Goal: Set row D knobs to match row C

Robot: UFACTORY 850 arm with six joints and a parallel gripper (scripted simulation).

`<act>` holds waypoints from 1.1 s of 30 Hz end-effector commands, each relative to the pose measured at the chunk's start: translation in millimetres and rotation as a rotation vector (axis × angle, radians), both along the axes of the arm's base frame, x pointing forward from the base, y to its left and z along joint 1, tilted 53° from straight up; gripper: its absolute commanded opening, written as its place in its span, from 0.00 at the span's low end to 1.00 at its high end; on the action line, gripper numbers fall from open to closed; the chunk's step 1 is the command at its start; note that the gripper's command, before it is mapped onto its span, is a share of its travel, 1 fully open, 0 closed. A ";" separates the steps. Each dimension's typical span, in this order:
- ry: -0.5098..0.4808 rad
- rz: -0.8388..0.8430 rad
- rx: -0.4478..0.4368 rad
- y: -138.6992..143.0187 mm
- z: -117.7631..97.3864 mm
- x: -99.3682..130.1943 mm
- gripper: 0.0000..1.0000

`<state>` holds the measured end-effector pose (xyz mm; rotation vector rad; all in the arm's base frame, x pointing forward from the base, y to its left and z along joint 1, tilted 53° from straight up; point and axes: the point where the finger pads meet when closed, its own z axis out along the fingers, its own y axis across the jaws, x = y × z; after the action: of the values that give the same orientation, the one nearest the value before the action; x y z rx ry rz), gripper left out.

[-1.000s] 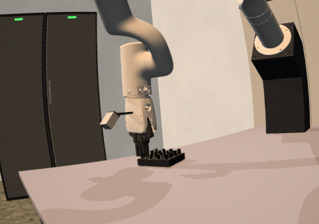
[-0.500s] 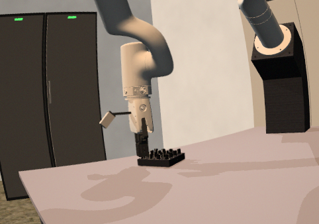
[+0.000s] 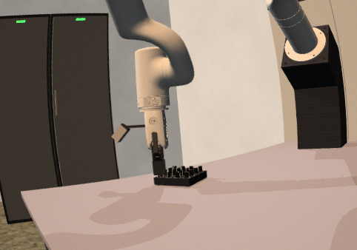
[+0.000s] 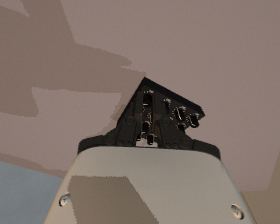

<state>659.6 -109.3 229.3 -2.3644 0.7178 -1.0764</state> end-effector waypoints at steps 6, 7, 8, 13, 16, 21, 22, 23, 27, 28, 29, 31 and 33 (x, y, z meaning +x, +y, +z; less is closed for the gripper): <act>0.041 -0.119 0.164 -0.3 0.5 0.1 0.08; 0.044 -0.130 0.178 -0.3 0.5 0.1 0.08; 0.044 -0.130 0.178 -0.3 0.5 0.1 0.08; 0.056 -0.171 0.231 -0.3 0.5 0.1 0.08; 0.064 -0.197 0.264 -0.3 0.5 0.1 0.08; 0.074 -0.230 0.307 -0.3 0.5 0.1 0.08; 0.075 -0.235 0.314 -0.3 0.5 0.1 0.08; 0.077 -0.239 0.320 -0.3 0.5 0.1 0.08; 0.079 -0.247 0.331 -0.3 0.5 0.1 0.08; 0.080 -0.251 0.335 -0.3 0.5 0.1 0.08; 0.081 -0.254 0.339 -0.3 0.5 0.1 0.08; 0.082 -0.259 0.345 -0.3 0.5 0.1 0.08; 0.083 -0.262 0.349 -0.3 0.5 0.1 0.08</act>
<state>659.7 -109.4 229.3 -2.0708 1.1608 -0.8741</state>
